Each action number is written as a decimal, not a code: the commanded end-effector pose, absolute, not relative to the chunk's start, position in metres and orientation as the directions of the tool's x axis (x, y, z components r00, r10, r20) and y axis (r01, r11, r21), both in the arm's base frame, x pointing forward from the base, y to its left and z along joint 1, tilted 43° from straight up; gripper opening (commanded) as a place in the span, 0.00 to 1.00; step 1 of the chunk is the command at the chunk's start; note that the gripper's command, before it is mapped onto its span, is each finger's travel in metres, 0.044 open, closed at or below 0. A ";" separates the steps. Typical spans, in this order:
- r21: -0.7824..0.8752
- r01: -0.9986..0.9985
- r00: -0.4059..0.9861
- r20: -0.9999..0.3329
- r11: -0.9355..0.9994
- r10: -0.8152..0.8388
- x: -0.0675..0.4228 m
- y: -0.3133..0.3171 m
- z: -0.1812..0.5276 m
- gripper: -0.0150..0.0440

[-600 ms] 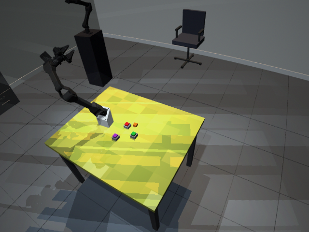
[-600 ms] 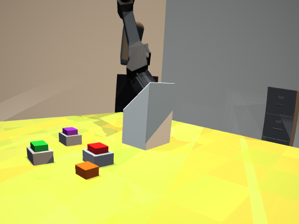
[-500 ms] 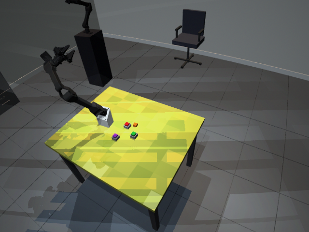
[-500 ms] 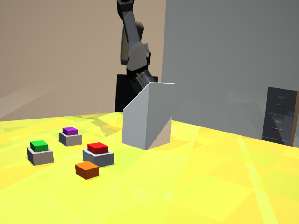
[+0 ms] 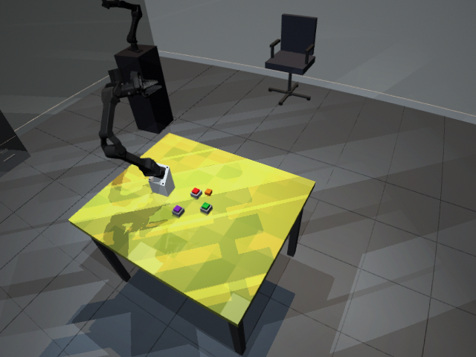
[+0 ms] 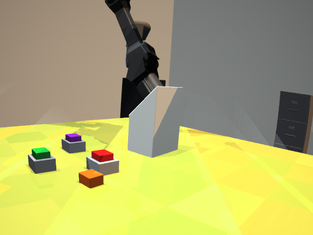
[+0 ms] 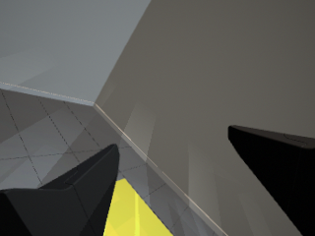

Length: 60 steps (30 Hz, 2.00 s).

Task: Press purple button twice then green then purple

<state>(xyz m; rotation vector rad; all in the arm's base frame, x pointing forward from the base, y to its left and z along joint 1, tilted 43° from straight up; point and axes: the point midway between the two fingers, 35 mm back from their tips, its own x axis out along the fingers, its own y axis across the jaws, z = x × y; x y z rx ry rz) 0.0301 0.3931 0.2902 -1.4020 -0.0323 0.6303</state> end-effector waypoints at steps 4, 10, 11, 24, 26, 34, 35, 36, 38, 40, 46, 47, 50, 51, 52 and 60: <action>-0.882 -0.447 0.892 -0.426 0.149 0.153 0.138 0.338 0.257 0.93; -0.845 -0.455 0.862 -0.497 0.282 -0.100 0.208 0.265 0.227 0.93; -0.838 -0.451 0.849 -0.509 0.307 -0.142 0.217 0.251 0.222 0.93; -0.740 -0.225 0.457 -0.655 0.634 -0.602 0.248 0.041 0.153 0.93; -0.725 -0.159 0.364 -0.674 0.670 -0.643 0.237 0.011 0.142 0.93; -0.678 0.116 0.017 -0.729 0.726 -0.684 0.172 -0.071 0.105 0.93; -0.677 0.121 0.012 -0.730 0.726 -0.683 0.171 -0.071 0.105 0.93; -0.677 0.121 0.012 -0.730 0.726 -0.683 0.171 -0.071 0.105 0.93; -0.677 0.121 0.012 -0.730 0.726 -0.683 0.171 -0.071 0.105 0.93; -0.677 0.121 0.012 -0.730 0.726 -0.683 0.171 -0.071 0.105 0.93; -0.673 0.121 0.013 -0.734 0.729 -0.679 0.174 -0.092 0.081 0.75; -0.675 0.121 0.013 -0.732 0.728 -0.681 0.174 -0.101 0.072 0.71; -0.680 0.121 0.013 -0.728 0.723 -0.686 0.172 -0.114 0.060 0.58; -0.680 0.121 0.013 -0.728 0.723 -0.686 0.172 -0.114 0.060 0.53; -0.680 0.121 0.013 -0.728 0.723 -0.686 0.172 -0.114 0.060 0.49; -0.680 0.121 0.013 -0.728 0.723 -0.686 0.172 -0.114 0.060 0.29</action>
